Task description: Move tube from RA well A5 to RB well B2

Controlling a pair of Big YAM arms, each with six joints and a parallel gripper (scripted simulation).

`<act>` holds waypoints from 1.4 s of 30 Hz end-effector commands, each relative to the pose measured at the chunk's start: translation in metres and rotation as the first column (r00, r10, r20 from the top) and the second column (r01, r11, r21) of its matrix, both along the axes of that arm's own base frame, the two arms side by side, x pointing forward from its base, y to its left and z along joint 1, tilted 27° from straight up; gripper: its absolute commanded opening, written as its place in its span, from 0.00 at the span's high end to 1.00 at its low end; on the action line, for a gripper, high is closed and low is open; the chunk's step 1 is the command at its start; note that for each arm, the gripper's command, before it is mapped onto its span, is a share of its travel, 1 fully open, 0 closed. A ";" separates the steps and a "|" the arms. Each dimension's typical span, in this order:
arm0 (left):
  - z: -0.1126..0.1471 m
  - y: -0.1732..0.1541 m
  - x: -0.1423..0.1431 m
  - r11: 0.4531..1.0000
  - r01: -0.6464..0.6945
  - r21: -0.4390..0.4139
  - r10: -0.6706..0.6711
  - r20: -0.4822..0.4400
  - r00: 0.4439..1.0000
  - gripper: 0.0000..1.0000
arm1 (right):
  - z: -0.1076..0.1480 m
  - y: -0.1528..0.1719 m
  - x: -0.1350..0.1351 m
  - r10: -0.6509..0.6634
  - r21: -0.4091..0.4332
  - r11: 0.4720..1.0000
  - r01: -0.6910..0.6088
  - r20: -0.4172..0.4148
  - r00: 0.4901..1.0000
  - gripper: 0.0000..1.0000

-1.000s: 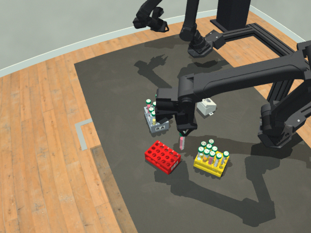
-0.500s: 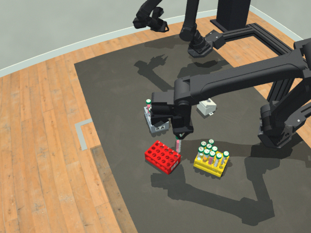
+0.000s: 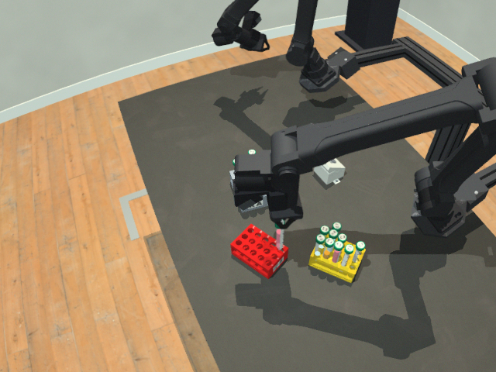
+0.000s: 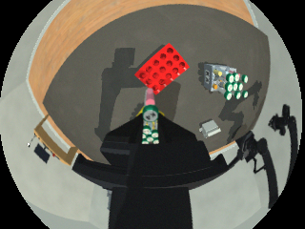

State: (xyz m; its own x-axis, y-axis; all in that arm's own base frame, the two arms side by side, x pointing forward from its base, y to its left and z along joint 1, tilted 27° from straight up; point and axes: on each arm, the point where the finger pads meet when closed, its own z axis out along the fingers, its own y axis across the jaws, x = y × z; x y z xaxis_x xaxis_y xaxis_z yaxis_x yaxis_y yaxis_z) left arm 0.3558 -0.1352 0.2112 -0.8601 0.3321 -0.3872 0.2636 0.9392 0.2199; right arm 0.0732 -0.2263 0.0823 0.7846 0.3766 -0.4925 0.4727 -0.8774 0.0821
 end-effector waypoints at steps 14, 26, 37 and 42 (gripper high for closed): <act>0.023 -0.003 0.013 1.000 0.006 -0.019 -0.005 0.039 0.999 1.00 | 0.006 -0.005 0.004 -0.001 -0.014 1.000 0.001 0.011 1.000 0.70; 0.024 -0.003 0.013 1.000 0.006 -0.019 -0.005 0.039 0.999 1.00 | 0.006 -0.005 0.004 -0.001 -0.014 1.000 0.001 0.011 1.000 0.70; 0.029 -0.010 0.019 1.000 0.014 -0.019 -0.013 0.036 0.999 1.00 | 0.006 -0.005 0.004 -0.001 -0.014 1.000 0.001 0.011 1.000 0.70; 0.030 -0.014 0.020 1.000 0.014 -0.021 -0.013 0.036 0.999 1.00 | 0.006 -0.005 0.004 -0.001 -0.014 1.000 0.001 0.011 1.000 0.70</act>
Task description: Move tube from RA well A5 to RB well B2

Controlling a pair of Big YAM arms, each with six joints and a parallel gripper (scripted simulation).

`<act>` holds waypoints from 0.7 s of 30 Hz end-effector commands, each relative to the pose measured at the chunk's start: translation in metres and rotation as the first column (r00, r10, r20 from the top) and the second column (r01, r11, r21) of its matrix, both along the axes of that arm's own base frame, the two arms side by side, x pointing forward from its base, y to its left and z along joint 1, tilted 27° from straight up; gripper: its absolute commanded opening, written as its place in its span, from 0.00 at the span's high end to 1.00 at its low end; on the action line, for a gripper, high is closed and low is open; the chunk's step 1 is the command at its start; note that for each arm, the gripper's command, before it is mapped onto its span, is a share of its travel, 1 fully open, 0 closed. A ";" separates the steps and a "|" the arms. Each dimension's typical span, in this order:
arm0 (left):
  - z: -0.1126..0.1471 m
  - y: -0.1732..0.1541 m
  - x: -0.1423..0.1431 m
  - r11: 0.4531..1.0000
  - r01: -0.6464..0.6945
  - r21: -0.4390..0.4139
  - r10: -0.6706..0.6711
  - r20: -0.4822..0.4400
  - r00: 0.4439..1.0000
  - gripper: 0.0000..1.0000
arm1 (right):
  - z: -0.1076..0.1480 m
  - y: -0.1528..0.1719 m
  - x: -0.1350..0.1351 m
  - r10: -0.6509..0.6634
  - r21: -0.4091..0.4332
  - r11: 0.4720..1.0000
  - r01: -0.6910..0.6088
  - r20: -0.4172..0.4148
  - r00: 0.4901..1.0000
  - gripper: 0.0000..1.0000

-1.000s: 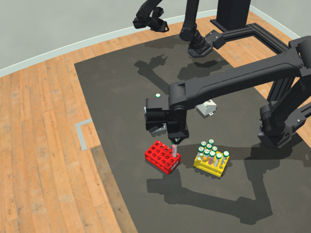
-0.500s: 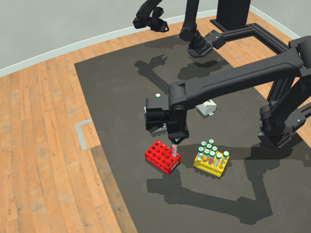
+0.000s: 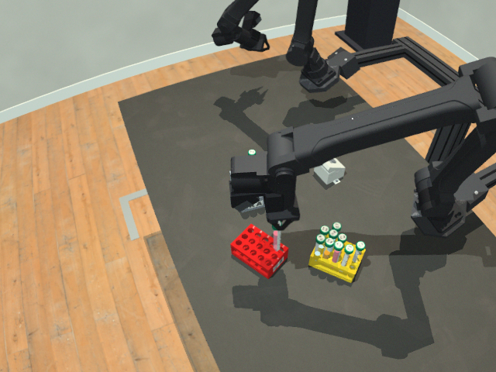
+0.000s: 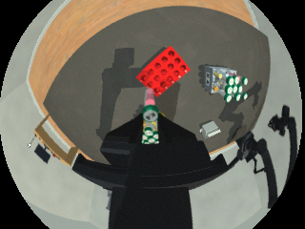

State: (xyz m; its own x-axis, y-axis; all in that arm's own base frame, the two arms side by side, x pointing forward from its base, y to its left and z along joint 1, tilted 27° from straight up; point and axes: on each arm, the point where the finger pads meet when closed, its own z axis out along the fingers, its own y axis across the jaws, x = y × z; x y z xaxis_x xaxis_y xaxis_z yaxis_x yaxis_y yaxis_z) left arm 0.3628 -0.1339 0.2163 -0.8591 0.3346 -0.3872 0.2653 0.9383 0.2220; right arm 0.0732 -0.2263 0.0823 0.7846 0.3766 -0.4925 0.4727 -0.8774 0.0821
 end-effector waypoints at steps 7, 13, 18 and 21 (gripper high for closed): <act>0.031 -0.015 0.015 0.999 0.009 -0.031 -0.007 0.052 0.999 1.00 | 0.006 -0.005 0.004 -0.001 -0.014 1.000 0.001 0.011 1.000 0.70; 0.030 -0.015 0.016 0.999 0.009 -0.031 -0.007 0.053 0.999 1.00 | 0.006 -0.005 0.004 -0.001 -0.014 1.000 0.001 0.011 1.000 0.70; 0.028 -0.015 0.019 0.999 0.009 -0.033 -0.007 0.057 0.998 1.00 | 0.006 -0.005 0.004 -0.001 -0.014 1.000 0.001 0.011 1.000 0.70; 0.026 -0.015 0.021 0.999 0.008 -0.032 -0.006 0.056 0.998 1.00 | 0.006 -0.005 0.004 -0.001 -0.014 1.000 0.001 0.011 1.000 0.70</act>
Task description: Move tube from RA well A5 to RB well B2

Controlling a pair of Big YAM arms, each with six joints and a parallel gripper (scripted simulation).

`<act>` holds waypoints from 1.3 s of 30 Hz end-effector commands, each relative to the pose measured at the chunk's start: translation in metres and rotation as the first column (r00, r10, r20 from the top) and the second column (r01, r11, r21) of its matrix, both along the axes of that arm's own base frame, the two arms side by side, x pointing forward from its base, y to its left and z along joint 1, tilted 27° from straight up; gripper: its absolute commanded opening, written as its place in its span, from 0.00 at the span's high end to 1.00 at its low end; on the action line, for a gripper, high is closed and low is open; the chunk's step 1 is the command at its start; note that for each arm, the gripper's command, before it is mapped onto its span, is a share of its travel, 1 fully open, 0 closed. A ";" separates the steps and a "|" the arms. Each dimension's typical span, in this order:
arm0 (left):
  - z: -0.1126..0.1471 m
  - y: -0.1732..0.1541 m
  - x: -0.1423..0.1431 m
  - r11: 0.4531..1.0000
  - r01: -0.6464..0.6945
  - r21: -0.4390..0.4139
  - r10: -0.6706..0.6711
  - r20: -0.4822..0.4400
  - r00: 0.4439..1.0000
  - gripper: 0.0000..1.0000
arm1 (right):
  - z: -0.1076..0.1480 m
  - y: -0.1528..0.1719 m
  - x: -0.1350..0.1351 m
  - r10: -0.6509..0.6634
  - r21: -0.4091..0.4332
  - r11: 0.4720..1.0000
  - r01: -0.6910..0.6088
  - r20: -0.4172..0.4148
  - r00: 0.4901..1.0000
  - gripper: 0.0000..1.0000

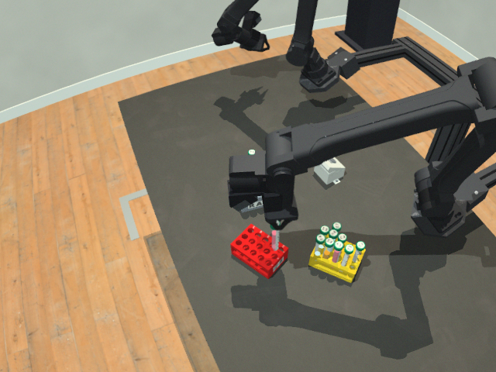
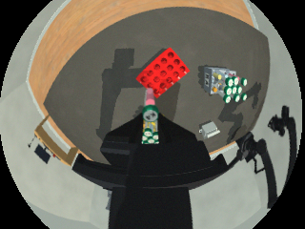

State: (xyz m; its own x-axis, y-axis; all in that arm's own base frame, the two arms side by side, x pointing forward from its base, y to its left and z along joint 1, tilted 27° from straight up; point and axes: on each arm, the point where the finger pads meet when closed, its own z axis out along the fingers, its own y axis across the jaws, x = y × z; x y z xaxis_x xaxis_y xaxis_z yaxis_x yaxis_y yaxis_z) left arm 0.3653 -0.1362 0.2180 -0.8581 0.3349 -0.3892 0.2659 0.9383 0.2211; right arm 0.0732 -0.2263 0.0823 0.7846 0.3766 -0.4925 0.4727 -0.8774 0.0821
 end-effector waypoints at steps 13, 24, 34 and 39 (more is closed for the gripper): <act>0.007 -0.004 0.010 1.000 0.004 -0.015 -0.004 0.029 1.000 1.00 | 0.006 -0.005 0.004 -0.001 -0.014 1.000 0.001 0.011 1.000 0.70; -0.001 0.004 0.003 1.000 -0.003 -0.015 0.004 0.028 1.000 1.00 | 0.006 -0.005 0.004 -0.001 -0.014 1.000 0.001 0.011 1.000 0.70; -0.007 0.005 0.004 1.000 -0.003 -0.011 0.004 0.020 1.000 1.00 | 0.006 -0.005 0.004 -0.001 -0.014 1.000 0.001 0.011 1.000 0.70; -0.011 0.005 0.005 1.000 -0.004 -0.008 0.004 0.015 1.000 1.00 | 0.006 -0.005 0.004 -0.001 -0.014 1.000 0.001 0.011 1.000 0.70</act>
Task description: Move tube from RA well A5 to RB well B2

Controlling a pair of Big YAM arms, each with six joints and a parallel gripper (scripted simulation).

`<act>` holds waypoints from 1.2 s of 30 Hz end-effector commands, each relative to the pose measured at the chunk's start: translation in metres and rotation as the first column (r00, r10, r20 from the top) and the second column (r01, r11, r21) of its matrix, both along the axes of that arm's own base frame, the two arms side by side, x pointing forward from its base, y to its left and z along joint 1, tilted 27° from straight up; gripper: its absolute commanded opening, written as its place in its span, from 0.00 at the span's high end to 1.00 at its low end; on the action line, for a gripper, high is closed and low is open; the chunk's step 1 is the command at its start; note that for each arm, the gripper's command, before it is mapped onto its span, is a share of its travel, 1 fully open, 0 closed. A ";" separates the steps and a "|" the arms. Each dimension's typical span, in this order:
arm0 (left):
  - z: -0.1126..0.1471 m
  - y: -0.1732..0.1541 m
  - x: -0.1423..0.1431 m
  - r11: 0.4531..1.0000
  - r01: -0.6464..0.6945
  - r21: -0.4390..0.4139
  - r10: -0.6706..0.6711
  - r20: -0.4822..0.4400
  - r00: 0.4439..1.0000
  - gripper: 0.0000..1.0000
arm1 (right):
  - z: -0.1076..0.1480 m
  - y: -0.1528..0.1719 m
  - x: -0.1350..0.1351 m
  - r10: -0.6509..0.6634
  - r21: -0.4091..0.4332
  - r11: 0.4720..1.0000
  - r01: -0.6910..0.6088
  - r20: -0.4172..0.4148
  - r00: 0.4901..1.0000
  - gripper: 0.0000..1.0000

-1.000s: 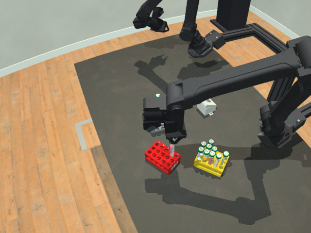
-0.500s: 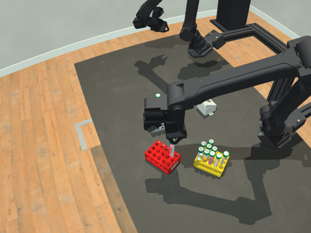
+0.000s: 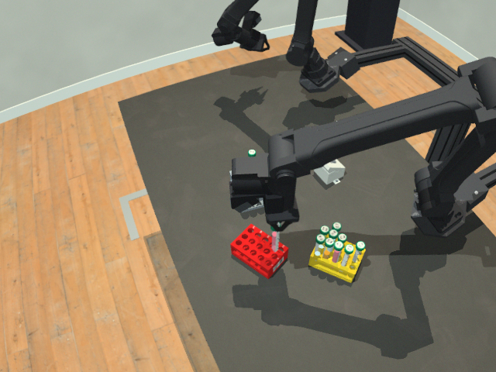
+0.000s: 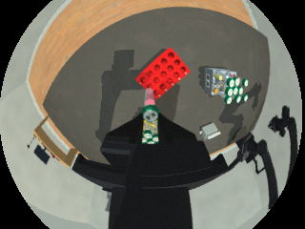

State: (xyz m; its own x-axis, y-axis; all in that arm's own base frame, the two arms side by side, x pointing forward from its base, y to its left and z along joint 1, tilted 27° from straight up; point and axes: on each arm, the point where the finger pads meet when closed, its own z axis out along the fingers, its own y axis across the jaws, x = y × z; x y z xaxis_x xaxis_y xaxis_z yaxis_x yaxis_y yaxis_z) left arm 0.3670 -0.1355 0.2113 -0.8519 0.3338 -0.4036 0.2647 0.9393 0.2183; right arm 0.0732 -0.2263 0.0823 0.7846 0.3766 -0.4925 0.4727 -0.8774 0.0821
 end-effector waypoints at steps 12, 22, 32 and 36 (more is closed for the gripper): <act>-0.008 0.004 0.004 1.000 -0.005 0.001 0.005 -0.002 1.000 1.00 | 0.006 -0.005 0.004 -0.001 -0.014 1.000 0.001 0.011 1.000 0.70; -0.011 0.005 0.005 1.000 -0.006 0.001 0.006 -0.005 1.000 1.00 | 0.006 -0.005 0.004 -0.001 -0.014 1.000 0.001 0.011 1.000 0.70; -0.016 0.005 0.007 1.000 -0.005 0.003 0.005 -0.007 1.000 1.00 | 0.006 -0.005 0.004 -0.001 -0.014 1.000 0.001 0.011 1.000 0.70; -0.014 0.005 0.007 1.000 -0.005 0.000 0.005 0.000 1.000 1.00 | 0.006 -0.005 0.004 -0.001 -0.014 1.000 0.001 0.011 1.000 0.70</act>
